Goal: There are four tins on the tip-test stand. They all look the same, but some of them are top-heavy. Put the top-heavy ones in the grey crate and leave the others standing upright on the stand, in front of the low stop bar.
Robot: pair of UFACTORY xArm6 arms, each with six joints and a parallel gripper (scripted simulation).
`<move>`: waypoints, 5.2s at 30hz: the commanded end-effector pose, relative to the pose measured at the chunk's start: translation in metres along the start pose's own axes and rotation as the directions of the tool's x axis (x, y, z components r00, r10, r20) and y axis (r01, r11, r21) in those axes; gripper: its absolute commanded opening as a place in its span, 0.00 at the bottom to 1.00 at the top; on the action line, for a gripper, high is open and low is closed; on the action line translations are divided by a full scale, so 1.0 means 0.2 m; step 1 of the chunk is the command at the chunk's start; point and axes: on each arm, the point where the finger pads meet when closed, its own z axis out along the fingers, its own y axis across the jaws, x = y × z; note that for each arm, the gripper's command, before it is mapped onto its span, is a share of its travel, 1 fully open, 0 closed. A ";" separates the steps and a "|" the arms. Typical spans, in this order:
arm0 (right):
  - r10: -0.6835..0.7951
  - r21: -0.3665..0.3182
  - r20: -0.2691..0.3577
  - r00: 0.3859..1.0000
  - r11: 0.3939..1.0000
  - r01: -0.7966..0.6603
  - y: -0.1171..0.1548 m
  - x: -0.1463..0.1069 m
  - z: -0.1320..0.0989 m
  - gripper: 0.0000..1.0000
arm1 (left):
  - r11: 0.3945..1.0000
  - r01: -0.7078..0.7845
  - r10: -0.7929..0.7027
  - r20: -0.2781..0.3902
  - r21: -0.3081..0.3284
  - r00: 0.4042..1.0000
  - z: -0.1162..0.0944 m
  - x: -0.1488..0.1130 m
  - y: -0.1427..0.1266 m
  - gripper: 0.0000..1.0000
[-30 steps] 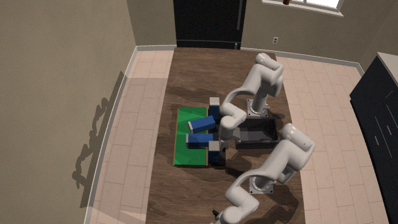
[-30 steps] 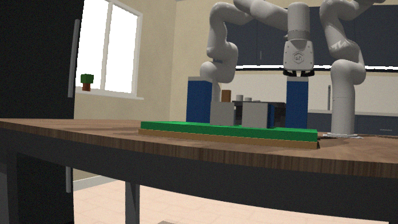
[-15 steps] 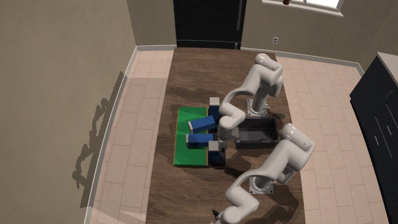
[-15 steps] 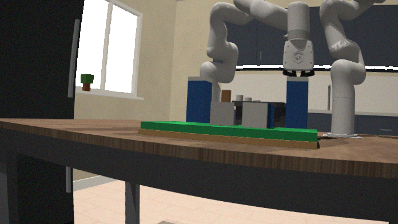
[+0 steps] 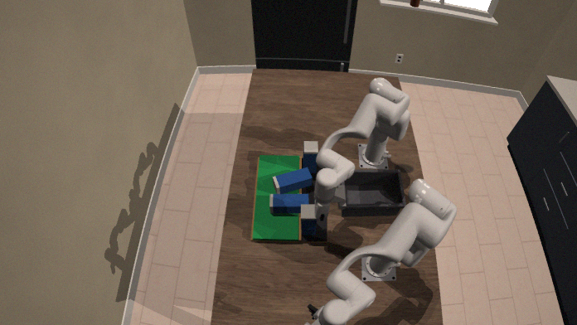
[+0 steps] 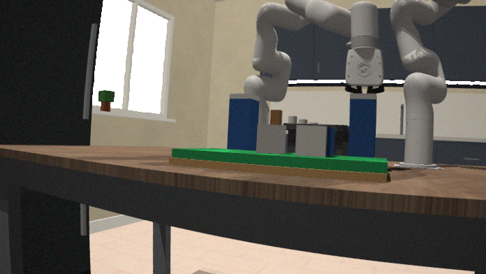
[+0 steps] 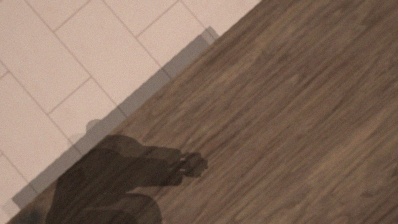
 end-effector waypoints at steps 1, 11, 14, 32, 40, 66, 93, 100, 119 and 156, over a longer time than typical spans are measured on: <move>0.000 -0.005 0.003 1.000 1.000 0.000 0.01 -0.03 -0.01 0.00 | 1.000 0.000 0.000 -0.004 0.000 1.000 -0.01 0.00 0.00 1.00; 0.000 -0.005 0.003 1.000 1.000 0.000 0.01 -0.03 -0.01 0.00 | 1.000 0.000 0.000 -0.004 0.000 1.000 -0.01 0.00 0.00 1.00; 0.001 -0.004 0.003 1.000 1.000 -0.001 0.01 -0.04 -0.01 0.00 | 1.000 0.000 0.000 -0.004 0.000 1.000 -0.01 0.00 0.00 1.00; 0.001 -0.004 0.003 1.000 1.000 -0.001 0.00 -0.09 -0.01 0.00 | 1.000 0.000 0.000 -0.004 0.000 1.000 -0.01 0.00 0.00 1.00; 0.001 -0.004 0.003 1.000 1.000 -0.001 0.00 -0.11 -0.01 0.00 | 1.000 0.000 0.000 -0.004 0.000 1.000 -0.01 0.00 0.00 1.00; 0.000 -0.004 0.003 1.000 1.000 0.000 0.01 -0.17 -0.01 0.00 | 1.000 0.000 0.000 -0.004 0.000 1.000 -0.01 0.00 0.00 1.00; 0.001 -0.004 0.003 1.000 1.000 -0.001 0.01 -0.23 -0.01 0.00 | 1.000 0.000 0.000 -0.004 0.000 1.000 -0.01 0.00 0.00 1.00; 0.001 -0.004 0.003 1.000 1.000 -0.001 0.00 -0.21 -0.01 0.00 | 1.000 0.000 0.000 -0.004 0.000 1.000 -0.01 0.00 0.00 1.00; 0.002 -0.004 0.003 1.000 1.000 -0.002 0.00 -0.15 -0.01 0.00 | 1.000 0.000 0.000 -0.004 0.000 1.000 -0.01 0.00 0.00 1.00; 0.001 -0.004 0.003 1.000 1.000 -0.001 0.01 -0.07 -0.01 0.00 | 1.000 0.000 0.000 -0.004 0.000 1.000 -0.01 0.00 0.00 1.00</move>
